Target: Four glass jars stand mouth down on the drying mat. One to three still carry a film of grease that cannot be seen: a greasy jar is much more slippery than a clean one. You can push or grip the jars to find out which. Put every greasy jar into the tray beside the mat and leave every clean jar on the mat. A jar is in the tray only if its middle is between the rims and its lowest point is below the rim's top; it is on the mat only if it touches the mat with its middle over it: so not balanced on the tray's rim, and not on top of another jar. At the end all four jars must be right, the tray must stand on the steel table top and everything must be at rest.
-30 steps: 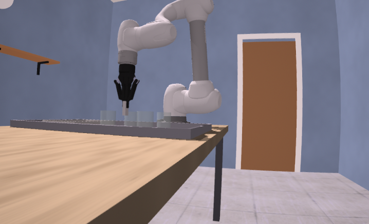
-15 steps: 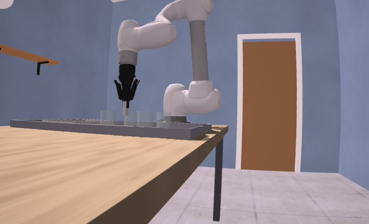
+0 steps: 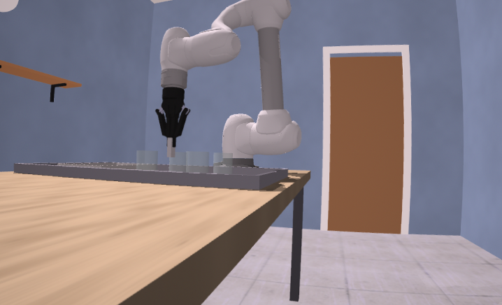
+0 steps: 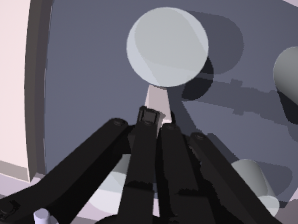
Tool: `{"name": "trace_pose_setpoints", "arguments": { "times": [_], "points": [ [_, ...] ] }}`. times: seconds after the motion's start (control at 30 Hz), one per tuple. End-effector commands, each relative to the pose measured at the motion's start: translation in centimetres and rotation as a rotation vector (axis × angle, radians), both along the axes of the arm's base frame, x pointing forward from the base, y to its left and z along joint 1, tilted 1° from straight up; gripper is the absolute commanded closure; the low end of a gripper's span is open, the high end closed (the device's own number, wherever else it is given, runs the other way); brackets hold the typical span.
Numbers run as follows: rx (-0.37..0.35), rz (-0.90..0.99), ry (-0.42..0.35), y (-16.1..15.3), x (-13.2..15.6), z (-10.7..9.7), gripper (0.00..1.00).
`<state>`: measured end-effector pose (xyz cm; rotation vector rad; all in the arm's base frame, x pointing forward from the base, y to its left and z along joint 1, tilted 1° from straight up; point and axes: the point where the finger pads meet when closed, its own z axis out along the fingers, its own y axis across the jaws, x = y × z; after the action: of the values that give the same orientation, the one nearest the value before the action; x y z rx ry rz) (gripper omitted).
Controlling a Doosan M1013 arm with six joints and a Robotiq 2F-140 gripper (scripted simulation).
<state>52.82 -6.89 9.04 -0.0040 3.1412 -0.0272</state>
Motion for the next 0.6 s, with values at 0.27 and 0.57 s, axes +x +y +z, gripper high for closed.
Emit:
{"name": "trace_pose_setpoints", "arguments": {
  "times": [0.27,0.57],
  "points": [
    [0.001,0.006,0.0,-0.05,-0.51,-0.13,1.0],
    [0.001,0.006,0.0,-0.05,-0.6,-0.13,1.0]
  ]
}}
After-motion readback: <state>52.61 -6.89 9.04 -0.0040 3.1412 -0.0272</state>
